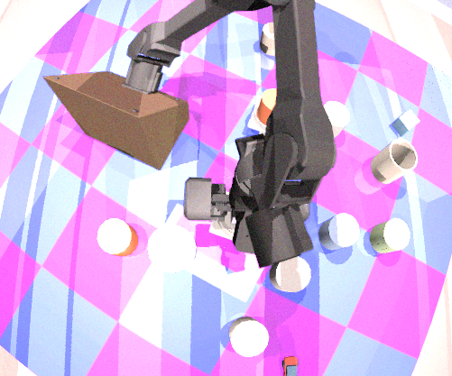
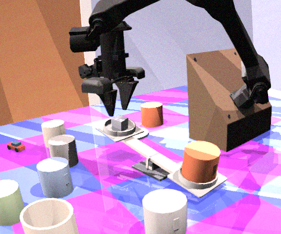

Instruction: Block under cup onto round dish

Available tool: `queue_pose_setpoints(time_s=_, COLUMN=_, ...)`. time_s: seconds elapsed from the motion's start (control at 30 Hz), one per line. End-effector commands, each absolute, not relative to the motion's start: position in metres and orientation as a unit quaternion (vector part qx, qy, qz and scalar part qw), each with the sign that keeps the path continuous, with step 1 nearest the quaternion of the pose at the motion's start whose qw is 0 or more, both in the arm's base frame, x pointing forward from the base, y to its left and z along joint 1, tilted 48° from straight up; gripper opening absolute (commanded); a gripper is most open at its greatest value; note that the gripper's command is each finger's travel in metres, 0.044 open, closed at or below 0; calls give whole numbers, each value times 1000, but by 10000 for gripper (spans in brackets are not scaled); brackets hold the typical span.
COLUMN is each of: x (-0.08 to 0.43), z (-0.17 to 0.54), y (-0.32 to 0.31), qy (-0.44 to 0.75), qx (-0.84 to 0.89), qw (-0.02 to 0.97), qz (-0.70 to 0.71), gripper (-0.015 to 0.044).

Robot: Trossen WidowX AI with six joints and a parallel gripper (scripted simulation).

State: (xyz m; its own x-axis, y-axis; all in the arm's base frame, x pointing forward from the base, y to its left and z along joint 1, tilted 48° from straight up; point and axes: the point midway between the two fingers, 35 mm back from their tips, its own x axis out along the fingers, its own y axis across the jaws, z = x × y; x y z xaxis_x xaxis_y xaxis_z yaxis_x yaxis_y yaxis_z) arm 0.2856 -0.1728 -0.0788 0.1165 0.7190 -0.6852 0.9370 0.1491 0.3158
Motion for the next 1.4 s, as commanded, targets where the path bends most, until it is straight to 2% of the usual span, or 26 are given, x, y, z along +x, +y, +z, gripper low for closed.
queue_pose_setpoints(time_s=0.0, x=286, z=-83, y=-166, qy=650, qx=640, qw=385, qz=-139, gripper=260)
queue_pose_setpoints(time_s=0.6, x=288, z=-101, y=-147, qy=650, qx=640, qw=385, qz=-139, gripper=260)
queue_pose_setpoints(time_s=0.73, x=288, z=-101, y=-147, qy=650, qx=640, qw=385, qz=-139, gripper=155)
queue_pose_setpoints(time_s=0.97, x=288, z=-101, y=-147, qy=650, qx=640, qw=385, qz=-139, gripper=108)
queue_pose_setpoints(time_s=1.1, x=288, z=-96, y=-153, qy=650, qx=640, qw=385, qz=-139, gripper=3)
queue_pose_setpoints(time_s=1.37, x=285, z=-67, y=-187, qy=650, qx=639, qw=386, qz=-141, gripper=0)
